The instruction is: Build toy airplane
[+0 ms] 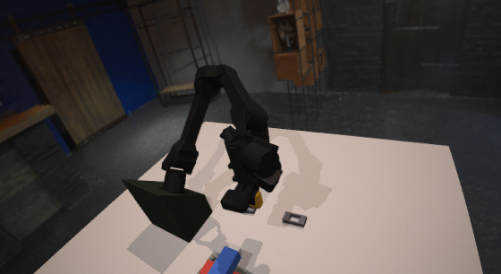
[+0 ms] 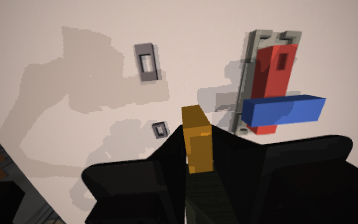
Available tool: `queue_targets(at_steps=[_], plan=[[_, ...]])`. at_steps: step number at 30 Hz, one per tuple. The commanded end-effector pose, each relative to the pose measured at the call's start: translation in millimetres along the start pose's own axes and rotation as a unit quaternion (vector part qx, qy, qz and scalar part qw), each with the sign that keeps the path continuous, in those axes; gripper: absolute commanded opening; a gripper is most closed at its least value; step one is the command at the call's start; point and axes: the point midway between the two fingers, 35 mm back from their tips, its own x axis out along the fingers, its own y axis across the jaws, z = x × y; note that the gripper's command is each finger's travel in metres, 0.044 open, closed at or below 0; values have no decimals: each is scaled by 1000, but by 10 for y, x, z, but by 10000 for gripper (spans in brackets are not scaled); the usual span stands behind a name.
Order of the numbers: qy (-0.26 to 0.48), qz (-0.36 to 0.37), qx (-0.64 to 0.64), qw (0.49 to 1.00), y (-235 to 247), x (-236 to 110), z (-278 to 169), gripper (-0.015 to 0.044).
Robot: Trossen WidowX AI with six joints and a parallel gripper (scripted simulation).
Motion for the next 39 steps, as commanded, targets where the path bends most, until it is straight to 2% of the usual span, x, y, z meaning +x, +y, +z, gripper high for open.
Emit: queue_targets(at_steps=[1, 39], plan=[[0, -3, -1, 1000, -94, 6, 64, 0], [0, -5, 17, 1000, -1129, 250, 431, 0]])
